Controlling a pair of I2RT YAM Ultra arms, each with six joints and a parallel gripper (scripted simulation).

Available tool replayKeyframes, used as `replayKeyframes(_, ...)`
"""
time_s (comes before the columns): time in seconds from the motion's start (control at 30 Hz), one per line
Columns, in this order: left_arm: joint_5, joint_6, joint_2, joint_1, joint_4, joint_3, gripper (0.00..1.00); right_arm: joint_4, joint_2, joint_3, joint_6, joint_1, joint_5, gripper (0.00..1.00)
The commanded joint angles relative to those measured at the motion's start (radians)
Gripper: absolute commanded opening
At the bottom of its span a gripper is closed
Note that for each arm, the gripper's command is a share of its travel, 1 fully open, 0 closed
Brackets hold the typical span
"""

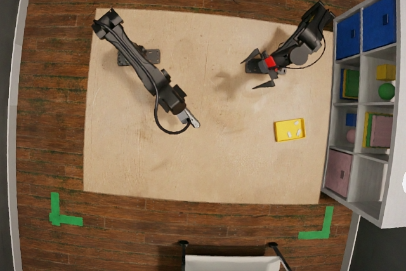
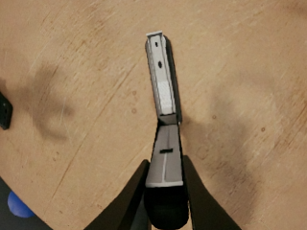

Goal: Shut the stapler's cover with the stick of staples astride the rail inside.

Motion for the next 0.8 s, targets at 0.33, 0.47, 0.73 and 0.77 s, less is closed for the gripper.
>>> replayKeyframes(0.33, 0.006, 0.007, -0.01, -0.008, -0.012, -0.001, 1.0, -0.174, 0.199, 0.215, 0.004, 0.01, 0.014, 0.0)
replayKeyframes(0.47, 0.006, 0.007, -0.01, -0.008, -0.012, -0.001, 1.0, -0.231, 0.264, 0.286, 0.005, 0.011, 0.015, 0.0)
replayKeyframes(0.73, 0.006, 0.007, -0.01, -0.008, -0.012, -0.001, 1.0, -0.354, 0.397, 0.436, 0.005, 0.011, 0.015, 0.0)
replayKeyframes(0.77, 0.006, 0.007, -0.01, -0.008, -0.012, -0.001, 1.0, -0.369, 0.414, 0.455, 0.005, 0.011, 0.016, 0.0)
